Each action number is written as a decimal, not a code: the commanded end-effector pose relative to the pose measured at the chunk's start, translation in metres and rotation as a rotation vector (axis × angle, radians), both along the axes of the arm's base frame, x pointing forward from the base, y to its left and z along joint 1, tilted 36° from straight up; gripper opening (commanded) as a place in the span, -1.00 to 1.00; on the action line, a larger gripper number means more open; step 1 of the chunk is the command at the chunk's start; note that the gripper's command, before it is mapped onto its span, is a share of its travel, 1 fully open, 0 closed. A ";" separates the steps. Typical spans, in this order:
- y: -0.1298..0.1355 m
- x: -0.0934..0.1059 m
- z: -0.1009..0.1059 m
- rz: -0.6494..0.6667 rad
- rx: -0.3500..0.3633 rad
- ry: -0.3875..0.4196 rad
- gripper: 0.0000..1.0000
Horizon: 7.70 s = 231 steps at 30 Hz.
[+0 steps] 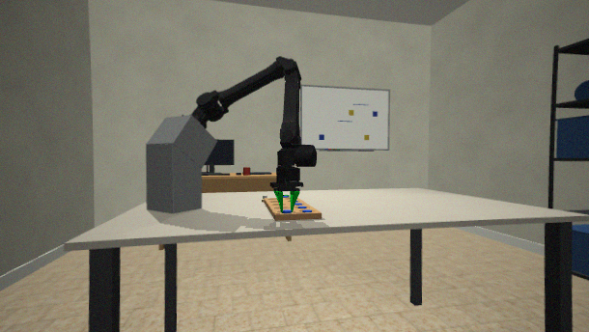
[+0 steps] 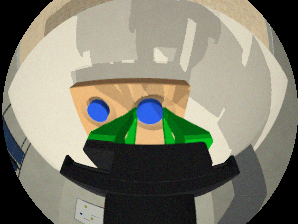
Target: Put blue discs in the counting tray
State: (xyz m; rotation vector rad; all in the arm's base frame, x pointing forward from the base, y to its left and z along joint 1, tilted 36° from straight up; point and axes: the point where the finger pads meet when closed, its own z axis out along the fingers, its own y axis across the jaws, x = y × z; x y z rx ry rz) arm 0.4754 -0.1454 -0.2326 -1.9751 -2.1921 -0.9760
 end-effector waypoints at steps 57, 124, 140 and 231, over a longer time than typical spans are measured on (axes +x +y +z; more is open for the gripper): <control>-0.057 -0.040 0.091 -0.009 -0.009 -0.009 -0.26; -0.056 -0.031 0.088 -0.002 -0.016 -0.014 -0.09; -0.050 0.020 0.150 0.157 -0.229 -0.182 -0.09; 0.124 0.076 0.693 0.552 -1.520 -1.193 -0.09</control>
